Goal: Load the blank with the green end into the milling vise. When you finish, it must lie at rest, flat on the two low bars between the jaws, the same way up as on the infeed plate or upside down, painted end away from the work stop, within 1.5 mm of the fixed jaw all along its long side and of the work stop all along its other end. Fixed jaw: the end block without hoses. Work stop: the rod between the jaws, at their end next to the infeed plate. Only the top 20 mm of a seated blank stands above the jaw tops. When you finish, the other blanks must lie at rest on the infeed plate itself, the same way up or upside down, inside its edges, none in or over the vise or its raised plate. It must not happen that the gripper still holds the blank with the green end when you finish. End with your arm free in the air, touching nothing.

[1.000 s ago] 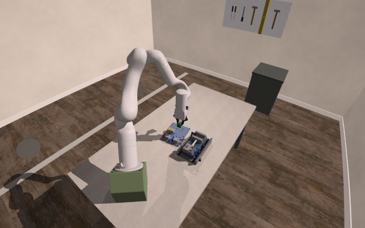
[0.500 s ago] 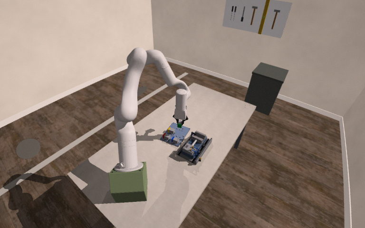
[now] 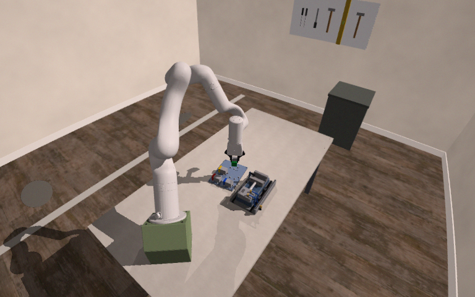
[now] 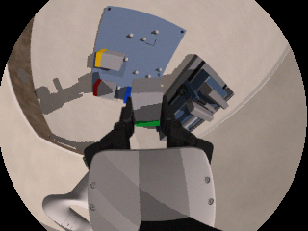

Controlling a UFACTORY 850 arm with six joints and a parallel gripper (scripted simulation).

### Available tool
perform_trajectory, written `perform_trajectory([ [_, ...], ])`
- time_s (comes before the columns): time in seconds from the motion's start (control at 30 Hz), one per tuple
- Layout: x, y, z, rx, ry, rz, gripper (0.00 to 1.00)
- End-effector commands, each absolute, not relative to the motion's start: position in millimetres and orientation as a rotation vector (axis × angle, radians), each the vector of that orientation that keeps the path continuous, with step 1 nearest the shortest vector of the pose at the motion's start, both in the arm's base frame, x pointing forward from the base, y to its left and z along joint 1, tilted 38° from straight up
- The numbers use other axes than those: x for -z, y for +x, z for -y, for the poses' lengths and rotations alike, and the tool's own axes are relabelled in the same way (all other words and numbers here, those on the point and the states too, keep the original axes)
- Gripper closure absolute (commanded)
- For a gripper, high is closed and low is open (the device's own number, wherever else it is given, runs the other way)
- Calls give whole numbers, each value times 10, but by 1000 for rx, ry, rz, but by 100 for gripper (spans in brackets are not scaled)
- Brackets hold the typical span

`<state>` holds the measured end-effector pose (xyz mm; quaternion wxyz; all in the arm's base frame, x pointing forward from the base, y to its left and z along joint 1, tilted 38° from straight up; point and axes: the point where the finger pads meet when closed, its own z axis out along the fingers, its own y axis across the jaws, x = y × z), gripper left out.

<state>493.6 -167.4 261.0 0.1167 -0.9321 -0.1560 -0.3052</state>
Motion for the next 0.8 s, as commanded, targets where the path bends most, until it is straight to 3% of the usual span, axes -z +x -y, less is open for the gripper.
perform_trajectory([
  [0.0,-2616,4939,1679,914,-2728,541,100],
  [0.77,-2616,4939,1679,968,-2702,895,100],
])
